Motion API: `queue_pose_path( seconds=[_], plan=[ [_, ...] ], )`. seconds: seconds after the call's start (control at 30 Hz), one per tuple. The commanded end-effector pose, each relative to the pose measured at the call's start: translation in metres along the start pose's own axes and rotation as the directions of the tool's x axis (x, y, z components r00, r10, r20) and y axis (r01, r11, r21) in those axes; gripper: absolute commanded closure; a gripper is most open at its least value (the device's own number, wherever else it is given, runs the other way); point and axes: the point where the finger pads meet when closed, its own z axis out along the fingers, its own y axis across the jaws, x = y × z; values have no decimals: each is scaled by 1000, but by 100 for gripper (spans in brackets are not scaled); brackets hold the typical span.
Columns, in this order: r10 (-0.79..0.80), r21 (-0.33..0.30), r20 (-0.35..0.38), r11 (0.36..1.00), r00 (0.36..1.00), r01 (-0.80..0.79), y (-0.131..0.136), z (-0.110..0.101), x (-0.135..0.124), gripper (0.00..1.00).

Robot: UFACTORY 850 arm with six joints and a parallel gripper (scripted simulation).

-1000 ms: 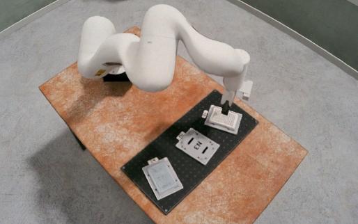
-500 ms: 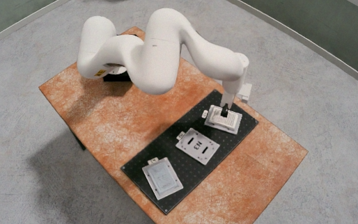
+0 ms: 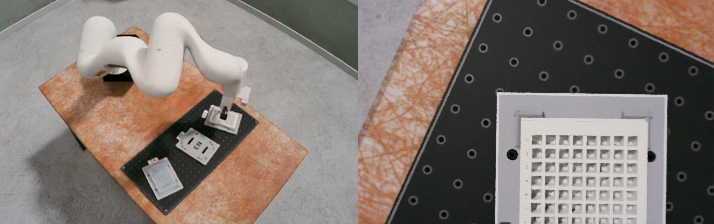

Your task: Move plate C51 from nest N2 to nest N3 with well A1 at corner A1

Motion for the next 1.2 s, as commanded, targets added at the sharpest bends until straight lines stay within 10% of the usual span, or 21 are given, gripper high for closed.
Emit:
queue_pose_path(
  seconds=[0.0, 1.17],
  plan=[
    [0, 0, -1, 1000, 1000, 0, 0, 9, 1, 0],
    [0, 0, -1, 1000, 1000, 0, 0, 36, 1, 0]
  ],
)
